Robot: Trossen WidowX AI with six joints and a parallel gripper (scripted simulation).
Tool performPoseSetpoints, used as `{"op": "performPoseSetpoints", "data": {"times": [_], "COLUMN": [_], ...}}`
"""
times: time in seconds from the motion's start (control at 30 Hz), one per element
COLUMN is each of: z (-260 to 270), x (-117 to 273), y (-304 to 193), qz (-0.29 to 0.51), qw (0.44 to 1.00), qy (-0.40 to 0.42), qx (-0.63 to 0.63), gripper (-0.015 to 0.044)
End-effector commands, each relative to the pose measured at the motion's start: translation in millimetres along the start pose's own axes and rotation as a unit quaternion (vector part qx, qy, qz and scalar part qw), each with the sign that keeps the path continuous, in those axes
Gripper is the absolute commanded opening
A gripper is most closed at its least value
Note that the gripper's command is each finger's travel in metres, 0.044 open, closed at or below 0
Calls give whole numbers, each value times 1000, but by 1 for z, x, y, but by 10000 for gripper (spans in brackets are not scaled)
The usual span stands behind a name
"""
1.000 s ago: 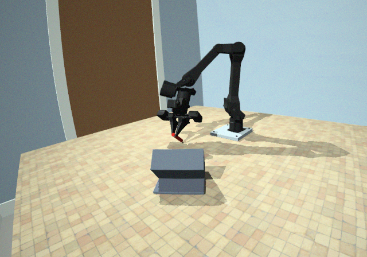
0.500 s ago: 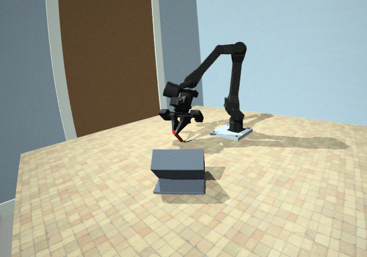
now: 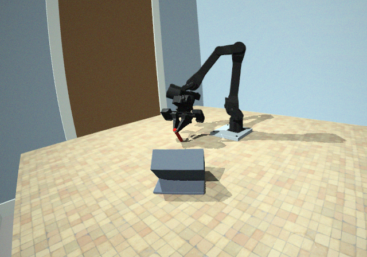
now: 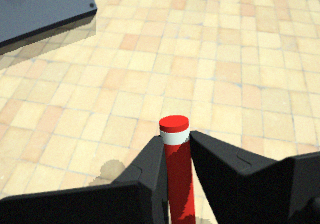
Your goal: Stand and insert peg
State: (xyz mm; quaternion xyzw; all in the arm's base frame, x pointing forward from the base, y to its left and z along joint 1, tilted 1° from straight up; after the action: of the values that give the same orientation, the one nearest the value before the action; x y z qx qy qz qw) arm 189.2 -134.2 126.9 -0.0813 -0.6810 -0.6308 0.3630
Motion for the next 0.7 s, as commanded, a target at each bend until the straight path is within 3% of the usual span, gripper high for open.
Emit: {"op": "performPoseSetpoints", "data": {"times": [0.0, 0.67], "z": [0, -2], "x": [2, 11], "y": [-6, -29], "qz": [-21, -106], "qw": [1000, 994], "qy": [4, 13], "qx": [0, 0], "gripper": [51, 51]}}
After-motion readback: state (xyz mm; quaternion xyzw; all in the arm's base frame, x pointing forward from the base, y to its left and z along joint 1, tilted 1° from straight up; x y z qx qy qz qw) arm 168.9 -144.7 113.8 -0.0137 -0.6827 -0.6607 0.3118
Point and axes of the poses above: the point midway between the two fingers, 35 mm back from their tips, its own x axis back along the fingers, its own z axis across the jaws, y = z × x, the point moved 9 cm from there along x, back along the fingers, and after that the axes turned 6 degrees about -x, right-handed, at the moved point
